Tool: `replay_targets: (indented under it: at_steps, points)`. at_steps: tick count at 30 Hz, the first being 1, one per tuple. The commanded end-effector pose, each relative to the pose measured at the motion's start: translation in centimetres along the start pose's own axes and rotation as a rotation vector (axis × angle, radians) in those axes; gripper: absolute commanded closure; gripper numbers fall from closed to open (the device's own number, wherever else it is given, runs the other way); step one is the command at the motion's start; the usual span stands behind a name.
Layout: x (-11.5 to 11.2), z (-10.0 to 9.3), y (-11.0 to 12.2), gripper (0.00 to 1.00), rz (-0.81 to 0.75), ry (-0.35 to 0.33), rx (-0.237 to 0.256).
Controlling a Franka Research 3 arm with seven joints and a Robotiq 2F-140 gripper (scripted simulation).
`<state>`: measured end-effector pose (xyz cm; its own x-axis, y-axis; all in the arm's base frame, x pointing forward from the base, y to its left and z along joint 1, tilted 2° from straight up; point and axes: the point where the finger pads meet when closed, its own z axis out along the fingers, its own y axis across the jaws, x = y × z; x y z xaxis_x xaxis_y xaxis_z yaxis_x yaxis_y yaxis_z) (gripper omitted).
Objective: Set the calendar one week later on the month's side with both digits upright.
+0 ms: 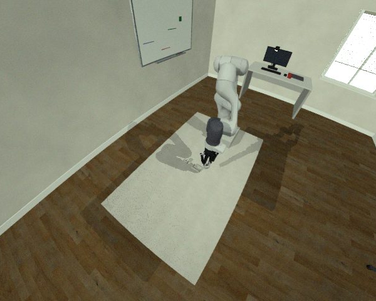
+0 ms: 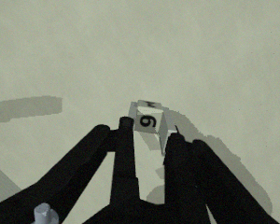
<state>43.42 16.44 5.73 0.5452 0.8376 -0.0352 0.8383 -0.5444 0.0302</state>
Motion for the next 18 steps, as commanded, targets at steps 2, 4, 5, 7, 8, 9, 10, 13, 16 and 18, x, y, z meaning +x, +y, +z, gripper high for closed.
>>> replay_targets:
  at_steps: [2, 4, 5, 7, 8, 9, 10, 13, 16, 18]
  points:
    - [0.32, -0.06, -0.13, 0.84, -0.190, 0.012, 0.011]
    - [0.43, -0.05, -0.24, 0.84, -0.225, 0.012, 0.011]
    - [0.49, -0.05, -0.29, 0.84, -0.243, 0.012, 0.011]
    - [0.58, -0.04, -0.37, 0.84, -0.273, 0.013, 0.011]
    - [0.65, -0.04, -0.44, 0.84, -0.295, 0.013, 0.011]
    - [0.70, -0.04, -0.49, 0.84, -0.313, 0.013, 0.010]
    - [0.75, -0.04, -0.54, 0.84, -0.330, 0.013, 0.010]
    - [0.86, -0.03, -0.64, 0.84, -0.366, 0.014, 0.010]
    - [1.05, -0.02, -0.82, 0.84, -0.428, 0.015, 0.010]
    - [1.16, -0.02, -0.93, 0.84, -0.463, 0.015, 0.010]
